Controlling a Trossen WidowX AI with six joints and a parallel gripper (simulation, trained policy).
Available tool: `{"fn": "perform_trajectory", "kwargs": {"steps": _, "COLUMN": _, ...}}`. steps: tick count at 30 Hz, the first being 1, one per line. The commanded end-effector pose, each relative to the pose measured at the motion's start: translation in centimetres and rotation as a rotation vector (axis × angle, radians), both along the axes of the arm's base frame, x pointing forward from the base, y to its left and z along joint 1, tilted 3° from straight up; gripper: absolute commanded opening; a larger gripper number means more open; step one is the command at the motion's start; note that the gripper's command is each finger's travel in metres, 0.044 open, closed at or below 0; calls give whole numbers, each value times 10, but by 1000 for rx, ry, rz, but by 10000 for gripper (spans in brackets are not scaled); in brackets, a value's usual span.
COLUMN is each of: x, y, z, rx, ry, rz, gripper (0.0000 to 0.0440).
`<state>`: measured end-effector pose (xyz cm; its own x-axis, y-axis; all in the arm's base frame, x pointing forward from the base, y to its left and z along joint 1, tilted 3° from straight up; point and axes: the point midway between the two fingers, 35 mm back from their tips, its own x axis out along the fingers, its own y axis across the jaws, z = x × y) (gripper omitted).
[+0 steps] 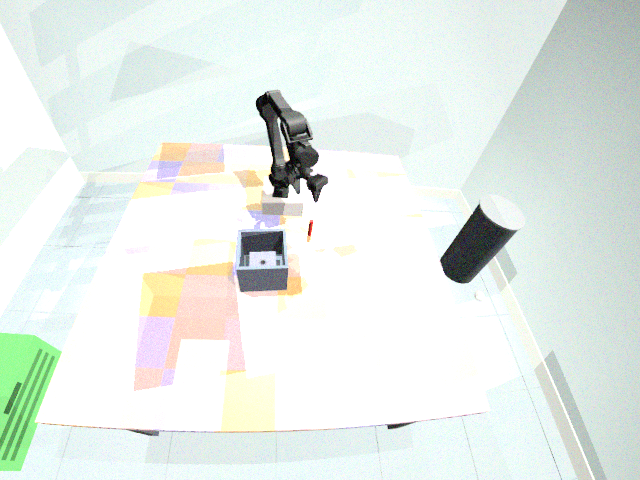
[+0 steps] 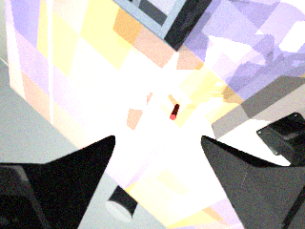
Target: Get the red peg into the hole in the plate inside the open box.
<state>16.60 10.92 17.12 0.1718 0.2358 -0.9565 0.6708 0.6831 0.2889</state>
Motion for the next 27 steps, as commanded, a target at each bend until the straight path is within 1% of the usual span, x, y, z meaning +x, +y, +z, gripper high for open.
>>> {"fn": "perform_trajectory", "kwargs": {"steps": 1, "x": -6, "y": 6, "z": -12, "rx": -3, "ry": 82, "rz": -62, "gripper": 440}}
{"fn": "perform_trajectory", "kwargs": {"steps": 14, "x": -21, "y": 18, "z": -51, "rx": -70, "ry": 288, "rz": -275, "gripper": 440}}
{"fn": "perform_trajectory", "kwargs": {"steps": 20, "x": -26, "y": 20, "z": -69, "rx": -119, "ry": 338, "rz": -336, "gripper": 440}}
{"fn": "perform_trajectory", "kwargs": {"steps": 27, "x": -26, "y": 18, "z": -92, "rx": -178, "ry": 362, "rz": -381, "gripper": 440}}
